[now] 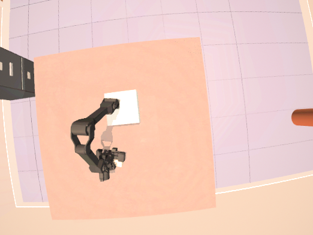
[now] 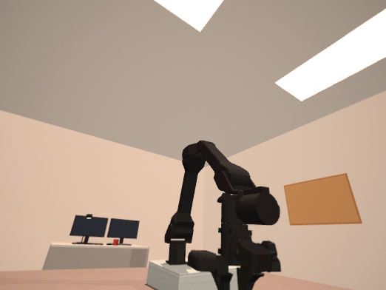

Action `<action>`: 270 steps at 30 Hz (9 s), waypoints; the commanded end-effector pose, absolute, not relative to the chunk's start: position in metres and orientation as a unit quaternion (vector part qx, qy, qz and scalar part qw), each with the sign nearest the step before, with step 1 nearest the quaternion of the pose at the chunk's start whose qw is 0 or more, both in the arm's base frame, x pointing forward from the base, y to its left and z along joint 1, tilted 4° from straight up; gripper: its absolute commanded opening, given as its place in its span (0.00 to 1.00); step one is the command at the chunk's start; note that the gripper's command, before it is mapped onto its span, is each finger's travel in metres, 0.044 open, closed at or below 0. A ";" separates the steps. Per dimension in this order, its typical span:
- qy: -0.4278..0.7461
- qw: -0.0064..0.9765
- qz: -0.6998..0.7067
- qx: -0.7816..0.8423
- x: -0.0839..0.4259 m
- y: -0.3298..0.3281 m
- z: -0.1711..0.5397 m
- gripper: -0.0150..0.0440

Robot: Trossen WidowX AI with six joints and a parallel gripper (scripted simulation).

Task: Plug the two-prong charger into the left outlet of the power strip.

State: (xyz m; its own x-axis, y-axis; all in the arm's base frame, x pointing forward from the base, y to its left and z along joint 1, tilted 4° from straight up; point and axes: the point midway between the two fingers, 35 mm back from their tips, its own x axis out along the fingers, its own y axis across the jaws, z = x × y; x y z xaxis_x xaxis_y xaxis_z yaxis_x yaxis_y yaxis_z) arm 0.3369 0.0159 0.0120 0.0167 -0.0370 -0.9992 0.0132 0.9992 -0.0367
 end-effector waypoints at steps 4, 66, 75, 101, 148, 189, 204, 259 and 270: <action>0.701 0.713 -0.018 -0.012 0.339 0.015 0.013 0.25; 0.700 0.713 -0.018 -0.012 0.355 0.015 0.014 0.25; 0.700 0.714 -0.018 -0.012 0.358 0.015 0.015 0.25; 0.700 0.714 -0.018 -0.012 0.368 0.015 0.015 0.25; 0.700 0.714 -0.018 -0.012 0.366 0.015 0.014 0.25; 0.700 0.714 -0.018 -0.012 0.367 0.015 0.019 0.25; 0.700 0.714 -0.018 -0.012 0.368 0.015 0.017 0.25; 0.706 0.708 -0.018 -0.012 0.354 0.015 0.014 1.00; 0.703 0.711 -0.018 -0.012 0.352 0.015 0.014 1.00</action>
State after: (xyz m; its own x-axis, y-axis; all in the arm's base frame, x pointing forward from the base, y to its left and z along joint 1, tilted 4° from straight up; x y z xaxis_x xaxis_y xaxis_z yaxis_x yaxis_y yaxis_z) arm 0.3538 0.0159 0.0150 0.0117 -0.0394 -0.9992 0.0060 0.9992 -0.0393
